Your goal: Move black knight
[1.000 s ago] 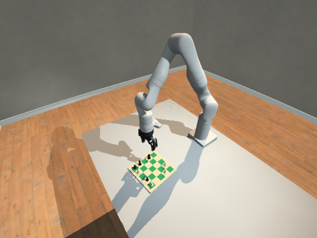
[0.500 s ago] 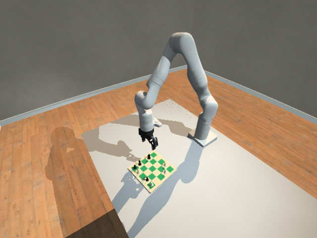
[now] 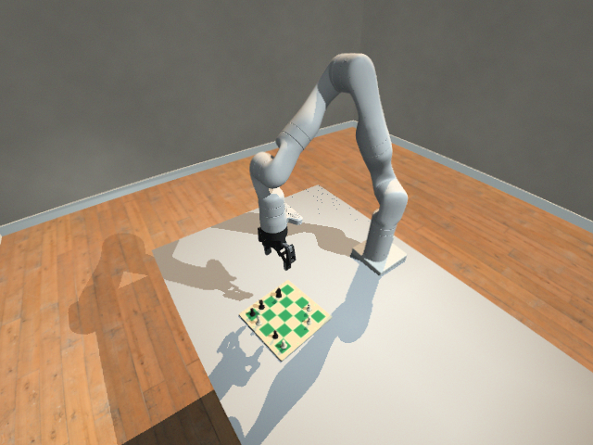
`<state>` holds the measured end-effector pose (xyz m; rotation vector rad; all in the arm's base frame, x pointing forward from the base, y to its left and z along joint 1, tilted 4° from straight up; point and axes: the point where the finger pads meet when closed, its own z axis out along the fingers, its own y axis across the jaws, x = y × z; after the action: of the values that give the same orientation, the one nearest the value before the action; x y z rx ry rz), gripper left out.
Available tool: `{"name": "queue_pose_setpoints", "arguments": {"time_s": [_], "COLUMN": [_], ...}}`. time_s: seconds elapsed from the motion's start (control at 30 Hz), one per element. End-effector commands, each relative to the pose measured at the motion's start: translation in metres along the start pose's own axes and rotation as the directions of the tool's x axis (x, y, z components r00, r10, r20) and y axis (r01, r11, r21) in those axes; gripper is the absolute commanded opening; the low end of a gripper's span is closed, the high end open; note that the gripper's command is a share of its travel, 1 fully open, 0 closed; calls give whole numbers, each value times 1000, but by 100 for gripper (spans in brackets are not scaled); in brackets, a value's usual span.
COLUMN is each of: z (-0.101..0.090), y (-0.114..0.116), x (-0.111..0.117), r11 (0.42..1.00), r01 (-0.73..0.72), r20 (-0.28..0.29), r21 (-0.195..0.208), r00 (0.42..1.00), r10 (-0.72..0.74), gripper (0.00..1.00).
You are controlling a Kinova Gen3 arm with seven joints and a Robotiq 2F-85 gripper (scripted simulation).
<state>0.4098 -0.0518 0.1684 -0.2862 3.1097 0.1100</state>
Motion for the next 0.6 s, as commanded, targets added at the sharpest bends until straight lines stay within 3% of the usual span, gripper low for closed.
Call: {"name": "queue_pose_setpoints", "arguments": {"time_s": [0.0,0.57], "z": [-12,-16], "y": [-3,-3], "x": [-3,-3], "r11": [1000,1000], "r01": [-4,-4], "r20": [16,16], "r21": [10,10], "r00": [1000,1000], "r10": [4,4], "gripper": [100,100]}}
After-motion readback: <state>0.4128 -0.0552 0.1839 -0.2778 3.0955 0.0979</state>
